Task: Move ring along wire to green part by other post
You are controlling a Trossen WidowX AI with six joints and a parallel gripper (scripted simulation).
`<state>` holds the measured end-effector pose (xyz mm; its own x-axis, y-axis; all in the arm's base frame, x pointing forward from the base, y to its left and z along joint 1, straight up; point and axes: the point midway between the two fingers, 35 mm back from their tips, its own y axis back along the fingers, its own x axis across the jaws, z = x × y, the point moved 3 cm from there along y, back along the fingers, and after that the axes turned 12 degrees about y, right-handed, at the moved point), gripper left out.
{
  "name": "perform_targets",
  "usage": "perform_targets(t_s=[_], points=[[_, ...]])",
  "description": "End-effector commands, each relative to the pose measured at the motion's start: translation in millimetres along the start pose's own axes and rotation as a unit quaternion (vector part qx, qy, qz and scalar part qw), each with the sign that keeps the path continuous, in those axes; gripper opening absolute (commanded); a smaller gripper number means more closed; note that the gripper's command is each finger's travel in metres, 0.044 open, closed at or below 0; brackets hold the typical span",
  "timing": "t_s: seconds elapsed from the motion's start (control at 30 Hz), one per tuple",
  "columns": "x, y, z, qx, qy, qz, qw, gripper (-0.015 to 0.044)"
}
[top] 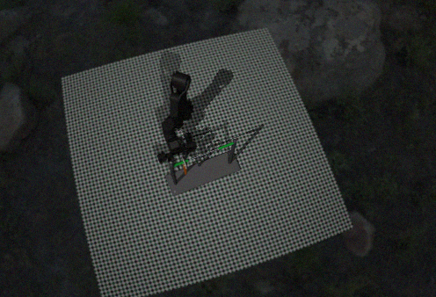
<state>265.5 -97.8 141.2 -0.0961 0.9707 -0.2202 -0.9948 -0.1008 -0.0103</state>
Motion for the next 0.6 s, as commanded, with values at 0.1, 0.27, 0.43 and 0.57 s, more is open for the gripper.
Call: perform_targets(t_s=[0.1, 0.27, 0.43, 0.57], points=[[-2.4, -14.2, 1.2, -0.002, 0.0, 0.0, 1.0, 0.016], [-2.6, -22.1, 1.4, -0.003, 0.0, 0.0, 1.0, 0.016], [-2.4, -30.1, 1.6, -0.003, 0.0, -0.001, 1.0, 0.016], [-2.0, -36.5, 1.7, -0.003, 0.0, -0.001, 1.0, 0.016]])
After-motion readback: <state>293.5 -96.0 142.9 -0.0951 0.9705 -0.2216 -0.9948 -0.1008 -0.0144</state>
